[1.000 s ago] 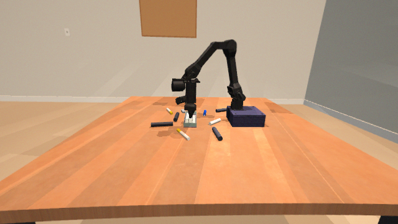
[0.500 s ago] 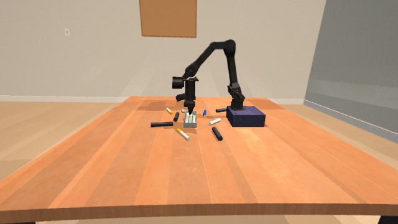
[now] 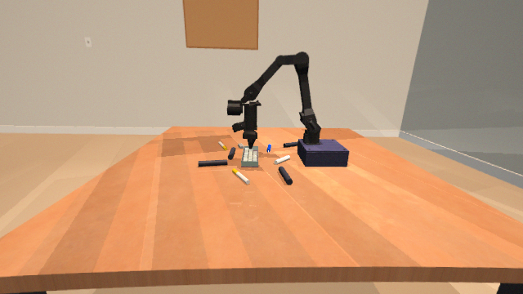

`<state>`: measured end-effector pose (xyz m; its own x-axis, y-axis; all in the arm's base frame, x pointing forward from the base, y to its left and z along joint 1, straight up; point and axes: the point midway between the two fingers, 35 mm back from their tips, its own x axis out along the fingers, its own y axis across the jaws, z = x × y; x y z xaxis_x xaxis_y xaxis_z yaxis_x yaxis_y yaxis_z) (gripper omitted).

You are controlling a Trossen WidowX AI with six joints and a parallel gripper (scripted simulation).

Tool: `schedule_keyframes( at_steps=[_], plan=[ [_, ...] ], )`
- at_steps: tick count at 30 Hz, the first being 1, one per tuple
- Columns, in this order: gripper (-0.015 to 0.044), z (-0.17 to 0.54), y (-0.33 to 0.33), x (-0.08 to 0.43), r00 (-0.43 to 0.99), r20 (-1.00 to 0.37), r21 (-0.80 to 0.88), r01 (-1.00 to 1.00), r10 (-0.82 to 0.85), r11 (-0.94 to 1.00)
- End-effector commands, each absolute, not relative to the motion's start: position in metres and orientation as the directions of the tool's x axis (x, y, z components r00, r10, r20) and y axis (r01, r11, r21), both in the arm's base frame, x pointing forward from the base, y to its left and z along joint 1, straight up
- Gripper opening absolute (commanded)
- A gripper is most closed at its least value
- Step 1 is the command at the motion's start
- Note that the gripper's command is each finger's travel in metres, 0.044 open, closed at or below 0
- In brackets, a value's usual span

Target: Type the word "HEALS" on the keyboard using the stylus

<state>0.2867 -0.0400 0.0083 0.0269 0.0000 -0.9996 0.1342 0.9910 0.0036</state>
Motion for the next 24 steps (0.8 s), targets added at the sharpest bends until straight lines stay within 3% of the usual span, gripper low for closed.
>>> schedule_keyframes(
  at_steps=[1, 15, 24],
  plan=[
    [0.0000, 0.009, -0.086, 0.280, 0.029, -1.000, -0.002, 0.144, -0.006, 0.990],
    [0.0000, 0.009, -0.093, 0.278, 0.029, -1.000, -0.003, 0.142, -0.007, 0.990],
    [0.0000, 0.007, -0.058, 0.249, 0.026, -1.000, 0.000, 0.142, -0.004, 0.990]
  ],
)
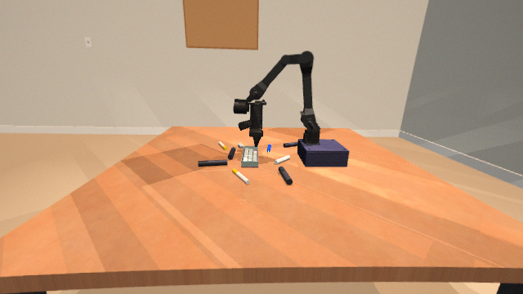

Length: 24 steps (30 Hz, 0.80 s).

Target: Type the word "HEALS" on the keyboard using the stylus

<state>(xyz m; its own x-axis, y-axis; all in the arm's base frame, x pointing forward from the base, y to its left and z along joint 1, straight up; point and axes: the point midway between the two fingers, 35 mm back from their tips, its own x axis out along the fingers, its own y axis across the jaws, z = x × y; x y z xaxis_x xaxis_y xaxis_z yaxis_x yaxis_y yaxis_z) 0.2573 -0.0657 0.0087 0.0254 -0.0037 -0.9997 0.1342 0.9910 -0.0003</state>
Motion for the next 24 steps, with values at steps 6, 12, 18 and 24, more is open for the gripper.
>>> schedule_keyframes(
  at_steps=[6, 12, 18, 24],
  plan=[
    [0.0000, 0.007, -0.058, 0.249, 0.026, -1.000, 0.000, 0.142, -0.004, 0.990],
    [0.0000, 0.007, -0.051, 0.251, 0.026, -1.000, 0.002, 0.143, -0.001, 0.990],
    [0.0000, 0.007, 0.018, 0.261, 0.027, -1.000, 0.010, 0.143, 0.006, 0.990],
    [0.0000, 0.008, 0.026, 0.261, 0.028, -1.000, 0.009, 0.142, 0.005, 0.990]
  ],
)
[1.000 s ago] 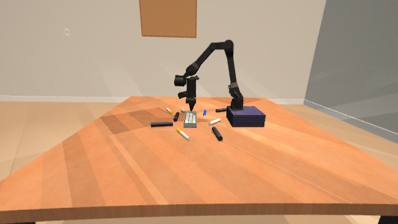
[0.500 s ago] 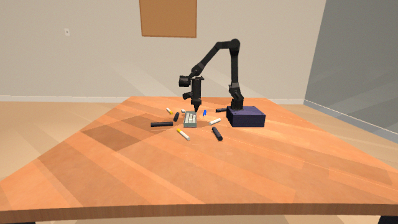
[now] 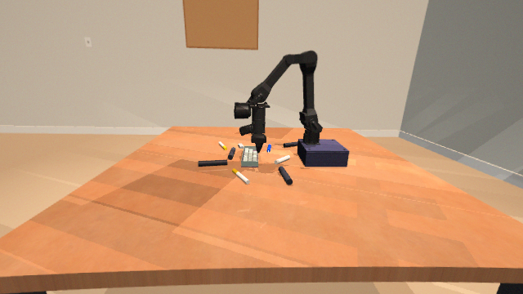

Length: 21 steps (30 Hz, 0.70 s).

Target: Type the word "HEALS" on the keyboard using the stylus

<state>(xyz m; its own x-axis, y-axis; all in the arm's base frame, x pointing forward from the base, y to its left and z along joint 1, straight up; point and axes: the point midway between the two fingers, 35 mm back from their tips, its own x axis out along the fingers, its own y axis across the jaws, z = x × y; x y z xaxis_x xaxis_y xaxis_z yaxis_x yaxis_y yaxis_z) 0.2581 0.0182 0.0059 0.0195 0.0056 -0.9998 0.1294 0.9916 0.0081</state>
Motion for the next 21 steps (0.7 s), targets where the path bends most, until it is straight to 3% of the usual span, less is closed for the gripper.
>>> schedule_keyframes(
  at_steps=[1, 10, 15, 21],
  plan=[
    [0.0000, 0.008, 0.026, 0.261, 0.028, -1.000, 0.009, 0.142, 0.005, 0.990],
    [0.0000, 0.010, 0.026, 0.261, 0.028, -1.000, 0.009, 0.142, 0.005, 0.990],
    [0.0000, 0.065, 0.026, 0.260, 0.028, -1.000, 0.009, 0.142, 0.005, 0.990],
    [0.0000, 0.068, 0.026, 0.260, 0.028, -1.000, 0.009, 0.142, 0.005, 0.990]
  ],
)
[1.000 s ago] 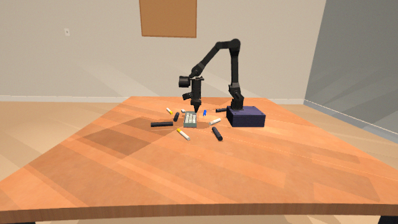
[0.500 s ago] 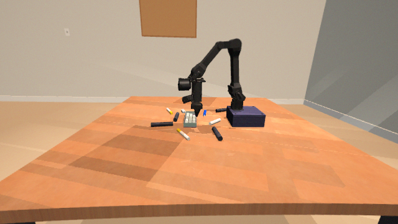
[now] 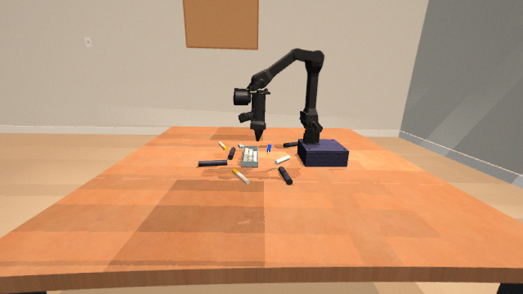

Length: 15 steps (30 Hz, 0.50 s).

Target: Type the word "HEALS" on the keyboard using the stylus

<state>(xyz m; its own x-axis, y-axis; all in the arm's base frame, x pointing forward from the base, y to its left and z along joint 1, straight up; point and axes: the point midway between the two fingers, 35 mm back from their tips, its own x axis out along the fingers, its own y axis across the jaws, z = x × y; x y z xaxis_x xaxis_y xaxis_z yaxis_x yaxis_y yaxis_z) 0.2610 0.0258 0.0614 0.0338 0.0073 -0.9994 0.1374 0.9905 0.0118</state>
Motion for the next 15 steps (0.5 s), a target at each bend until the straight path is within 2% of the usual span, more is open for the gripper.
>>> schedule_keyframes(
  at_steps=[1, 6, 10, 14, 15],
  plan=[
    [0.0000, 0.0665, 0.0256, 0.2600, 0.029, -1.000, 0.010, 0.141, 0.006, 0.990],
    [0.0000, 0.0620, 0.0258, 0.2601, 0.028, -1.000, 0.010, 0.137, 0.007, 0.990],
    [0.0105, 0.0620, 0.0258, 0.2602, 0.028, -1.000, 0.011, 0.137, 0.007, 0.990],
    [0.0000, 0.0620, 0.0258, 0.2602, 0.028, -1.000, 0.011, 0.137, 0.007, 0.990],
    [0.0000, 0.0620, 0.0258, 0.2602, 0.028, -1.000, 0.011, 0.137, 0.007, 0.990]
  ],
)
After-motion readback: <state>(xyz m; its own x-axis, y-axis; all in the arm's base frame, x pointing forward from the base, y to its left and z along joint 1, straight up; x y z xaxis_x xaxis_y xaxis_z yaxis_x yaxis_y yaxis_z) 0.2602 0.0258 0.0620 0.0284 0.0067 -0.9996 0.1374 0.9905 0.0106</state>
